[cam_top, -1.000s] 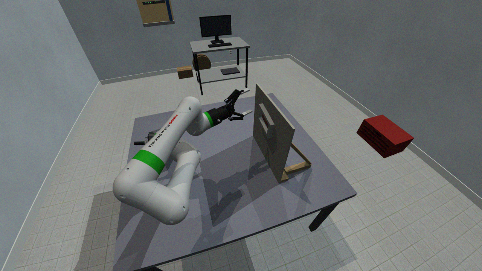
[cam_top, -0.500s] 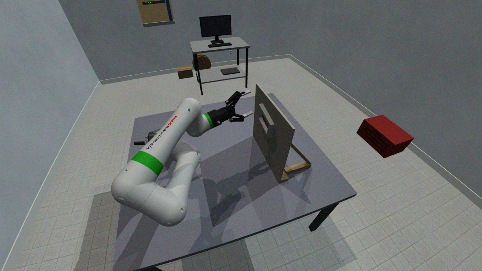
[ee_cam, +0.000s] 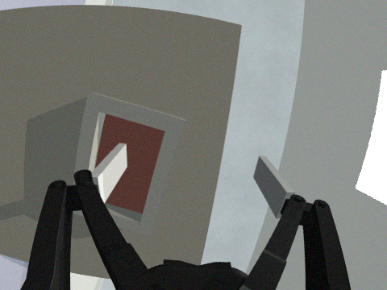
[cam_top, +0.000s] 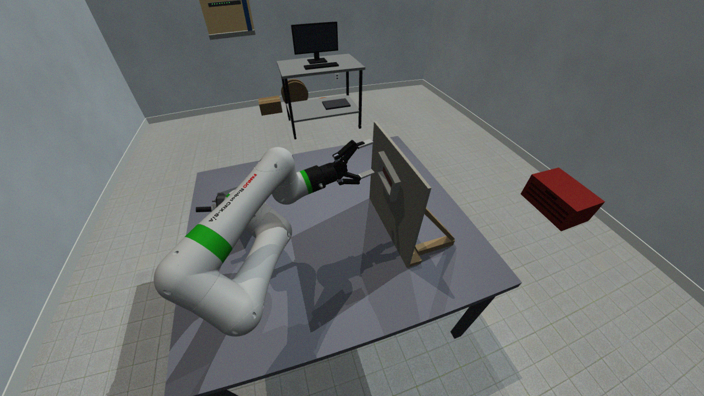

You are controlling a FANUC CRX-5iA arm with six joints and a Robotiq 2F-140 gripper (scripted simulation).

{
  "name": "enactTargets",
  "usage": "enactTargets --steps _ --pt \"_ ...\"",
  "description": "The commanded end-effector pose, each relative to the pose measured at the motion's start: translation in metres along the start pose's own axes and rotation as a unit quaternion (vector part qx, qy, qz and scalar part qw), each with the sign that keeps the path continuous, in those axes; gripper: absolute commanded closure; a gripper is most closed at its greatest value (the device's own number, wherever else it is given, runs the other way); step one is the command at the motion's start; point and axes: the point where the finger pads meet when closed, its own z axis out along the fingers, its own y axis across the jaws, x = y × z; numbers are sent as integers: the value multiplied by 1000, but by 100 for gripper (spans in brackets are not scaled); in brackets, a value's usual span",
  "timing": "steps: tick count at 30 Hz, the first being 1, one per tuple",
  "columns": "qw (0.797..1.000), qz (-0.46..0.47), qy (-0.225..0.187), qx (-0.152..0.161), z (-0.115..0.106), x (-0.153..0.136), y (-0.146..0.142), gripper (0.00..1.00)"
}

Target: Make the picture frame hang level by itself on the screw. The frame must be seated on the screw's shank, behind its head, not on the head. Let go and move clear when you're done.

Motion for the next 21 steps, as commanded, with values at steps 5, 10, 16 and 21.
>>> enactTargets --steps 5,10,16,21 --pt "991 103 -86 11 -42 -52 -40 0" --pt "991 104 -86 11 -42 -52 -40 0" --pt "991 104 -86 11 -42 -52 -40 0" --pt "991 104 -86 11 -42 -52 -40 71"
